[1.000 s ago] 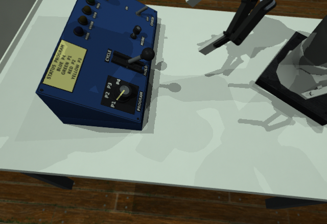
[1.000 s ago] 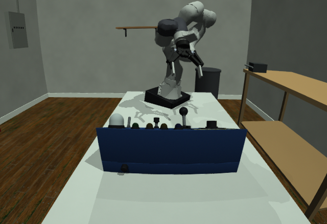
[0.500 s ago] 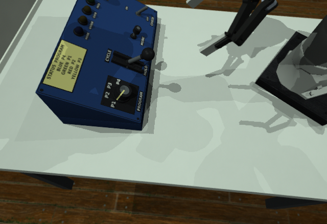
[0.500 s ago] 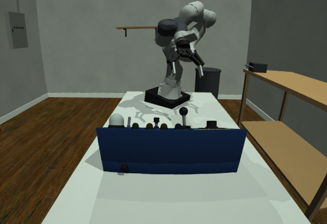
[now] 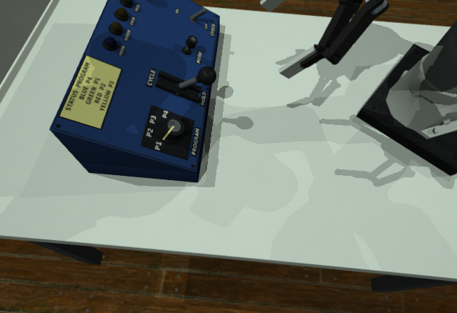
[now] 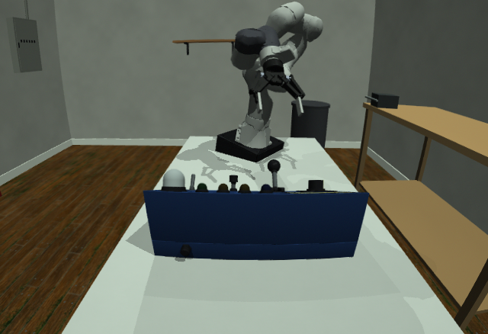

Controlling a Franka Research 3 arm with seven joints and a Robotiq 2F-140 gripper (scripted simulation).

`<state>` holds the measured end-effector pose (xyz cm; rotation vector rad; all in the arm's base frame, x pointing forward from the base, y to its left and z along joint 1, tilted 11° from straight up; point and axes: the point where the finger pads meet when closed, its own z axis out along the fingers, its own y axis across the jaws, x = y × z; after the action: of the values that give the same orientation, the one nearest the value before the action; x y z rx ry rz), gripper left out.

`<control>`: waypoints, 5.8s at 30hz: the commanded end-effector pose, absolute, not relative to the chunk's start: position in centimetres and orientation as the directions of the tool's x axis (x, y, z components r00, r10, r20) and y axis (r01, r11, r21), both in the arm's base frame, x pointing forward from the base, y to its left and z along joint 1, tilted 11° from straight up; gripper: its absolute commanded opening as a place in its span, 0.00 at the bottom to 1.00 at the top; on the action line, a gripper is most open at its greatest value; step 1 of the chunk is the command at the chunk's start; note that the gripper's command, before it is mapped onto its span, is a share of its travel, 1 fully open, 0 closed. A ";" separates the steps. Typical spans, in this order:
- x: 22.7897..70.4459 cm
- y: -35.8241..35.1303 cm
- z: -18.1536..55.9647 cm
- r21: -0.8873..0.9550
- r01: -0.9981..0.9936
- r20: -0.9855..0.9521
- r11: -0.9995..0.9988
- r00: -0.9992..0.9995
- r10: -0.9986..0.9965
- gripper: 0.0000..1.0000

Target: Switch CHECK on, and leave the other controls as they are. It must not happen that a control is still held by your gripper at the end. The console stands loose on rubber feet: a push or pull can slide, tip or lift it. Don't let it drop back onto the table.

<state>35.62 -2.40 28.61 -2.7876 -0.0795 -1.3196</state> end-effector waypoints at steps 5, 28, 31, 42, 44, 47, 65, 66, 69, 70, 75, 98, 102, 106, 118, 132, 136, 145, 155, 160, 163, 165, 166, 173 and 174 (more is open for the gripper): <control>35.5 -2.3 28.5 -0.034 0.069 0.772 -0.997 0.635 0.018 1.00; 35.5 -2.3 28.5 -0.034 0.069 0.772 -0.997 0.635 0.018 1.00; 35.5 -2.3 28.5 -0.034 0.069 0.772 -0.997 0.635 0.018 1.00; 35.6 -2.5 28.6 -0.036 0.072 0.773 -0.997 0.634 0.018 1.00; 36.0 -3.0 28.9 -0.040 0.079 0.777 -0.996 0.629 0.018 1.00; 37.0 -5.0 29.4 -0.052 0.095 0.787 -0.994 0.617 0.018 1.00; 37.6 -24.6 19.4 -0.035 0.070 0.774 -0.997 0.633 0.017 1.00; 37.6 -24.6 19.4 -0.035 0.070 0.774 -0.997 0.633 0.017 1.00; 37.4 -24.9 19.1 -0.034 0.069 0.772 -0.997 0.635 0.018 1.00; 37.4 -24.9 19.0 -0.034 0.069 0.772 -0.997 0.635 0.018 1.00; 37.4 -24.9 19.0 -0.034 0.069 0.772 -0.997 0.635 0.018 1.00; 37.4 -24.9 19.0 -0.034 0.069 0.772 -0.997 0.635 0.018 1.00; 37.4 -24.9 19.0 -0.034 0.069 0.772 -0.997 0.635 0.018 1.00; 37.4 -24.9 19.0 -0.034 0.069 0.772 -0.997 0.635 0.018 1.00; 37.4 -24.9 19.0 -0.034 0.069 0.772 -0.997 0.635 0.018 1.00; 37.4 -24.9 19.0 -0.034 0.069 0.772 -0.997 0.635 0.018 1.00; 37.4 -24.9 19.0 -0.034 0.069 0.772 -0.997 0.635 0.018 1.00; 37.4 -24.9 19.0 -0.034 0.069 0.772 -0.997 0.635 0.018 1.00; 37.4 -24.9 19.0 -0.034 0.069 0.772 -0.997 0.635 0.018 1.00; 37.4 -24.9 19.0 -0.034 0.069 0.772 -0.997 0.635 0.018 1.00; 37.4 -24.9 19.0 -0.034 0.069 0.772 -0.997 0.635 0.018 1.00; 37.4 -24.8 19.0 -0.038 0.068 0.770 -0.997 0.637 0.014 1.00; 37.4 -24.8 19.0 -0.038 0.068 0.770 -0.997 0.637 0.014 1.00; 37.3 -24.8 19.1 -0.038 0.068 0.770 -0.997 0.637 0.014 1.00; 37.3 -24.8 19.2 -0.038 0.068 0.770 -0.997 0.637 0.014 1.00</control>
<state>37.37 -24.74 19.01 -2.7853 -0.0738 -1.3091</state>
